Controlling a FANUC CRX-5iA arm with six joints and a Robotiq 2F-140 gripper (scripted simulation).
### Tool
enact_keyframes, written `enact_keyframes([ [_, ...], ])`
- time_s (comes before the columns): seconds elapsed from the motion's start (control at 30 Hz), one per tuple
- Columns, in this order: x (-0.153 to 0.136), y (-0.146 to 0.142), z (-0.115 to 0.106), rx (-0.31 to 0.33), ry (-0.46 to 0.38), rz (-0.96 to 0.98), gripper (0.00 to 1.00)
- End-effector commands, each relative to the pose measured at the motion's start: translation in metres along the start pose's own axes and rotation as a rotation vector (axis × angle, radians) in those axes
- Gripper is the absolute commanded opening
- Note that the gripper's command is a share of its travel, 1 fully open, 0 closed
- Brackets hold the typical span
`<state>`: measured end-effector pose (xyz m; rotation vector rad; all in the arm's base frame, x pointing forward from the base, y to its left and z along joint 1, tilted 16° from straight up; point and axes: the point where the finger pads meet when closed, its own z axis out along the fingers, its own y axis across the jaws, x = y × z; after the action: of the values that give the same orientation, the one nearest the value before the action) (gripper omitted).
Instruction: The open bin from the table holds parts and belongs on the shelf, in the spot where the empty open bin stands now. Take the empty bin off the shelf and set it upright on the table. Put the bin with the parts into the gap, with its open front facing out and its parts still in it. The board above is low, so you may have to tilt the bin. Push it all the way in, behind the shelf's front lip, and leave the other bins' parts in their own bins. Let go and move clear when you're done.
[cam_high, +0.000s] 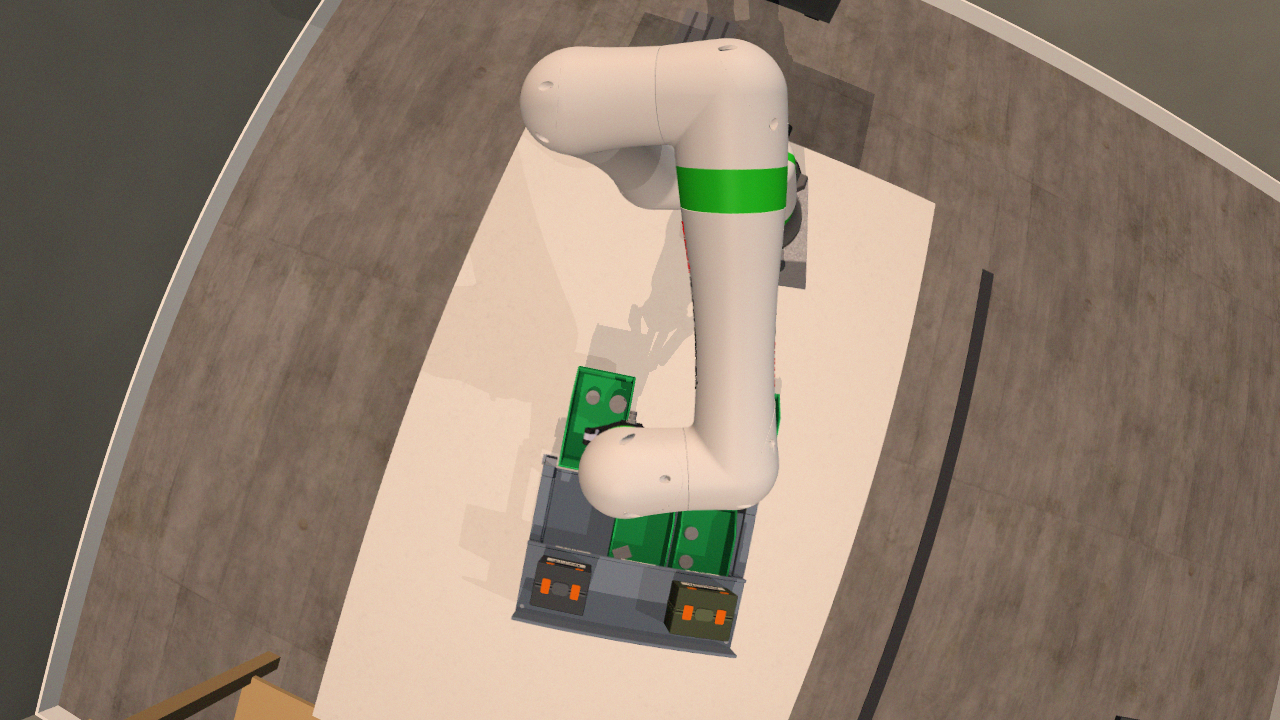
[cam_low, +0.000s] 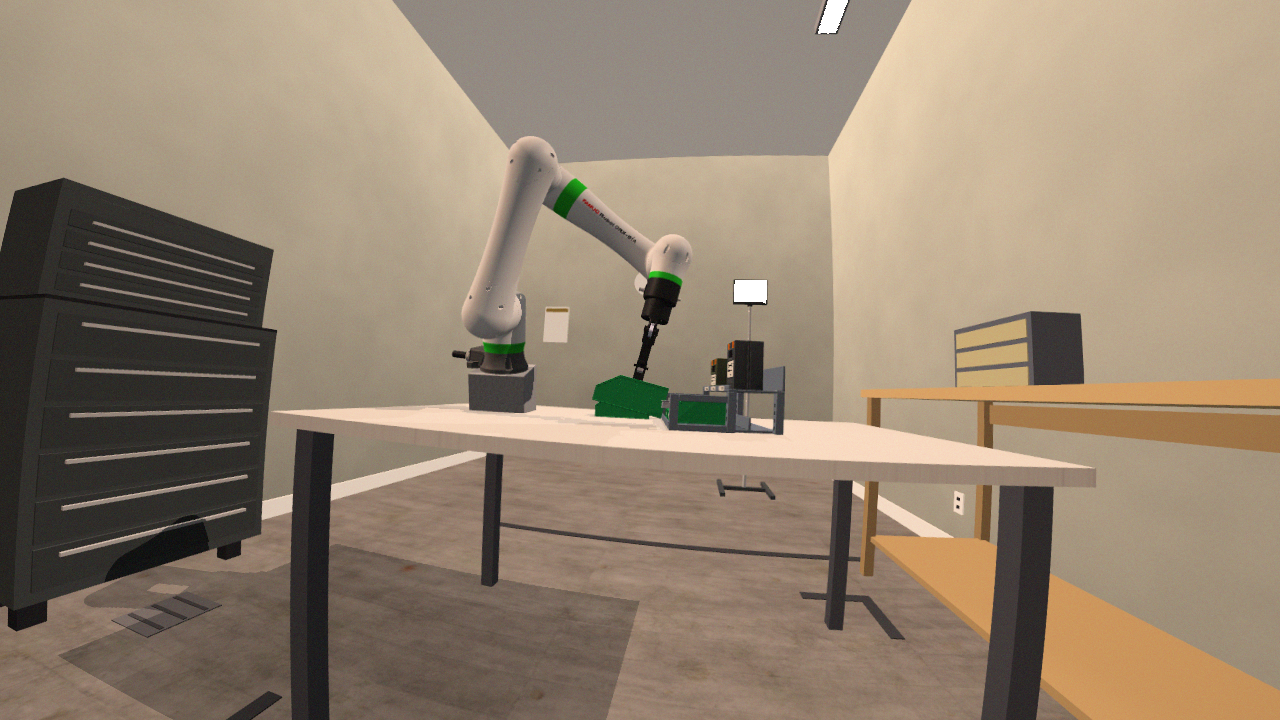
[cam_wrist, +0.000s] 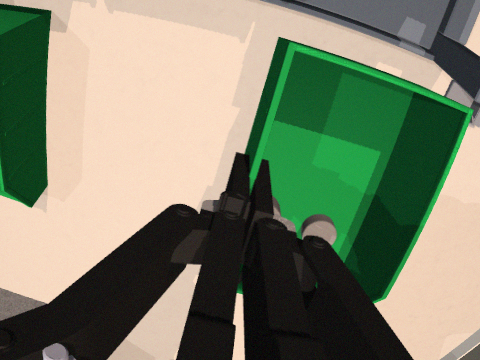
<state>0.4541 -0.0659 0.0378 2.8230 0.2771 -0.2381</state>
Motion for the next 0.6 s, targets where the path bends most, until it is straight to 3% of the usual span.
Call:
enact_keyframes([
  [0.0, 0.0005, 0.0002, -0.0008, 0.0, 0.002, 0.0, 0.1],
  [0.57, 0.0021, 0.0002, -0.0011, 0.0, 0.002, 0.0, 0.1],
])
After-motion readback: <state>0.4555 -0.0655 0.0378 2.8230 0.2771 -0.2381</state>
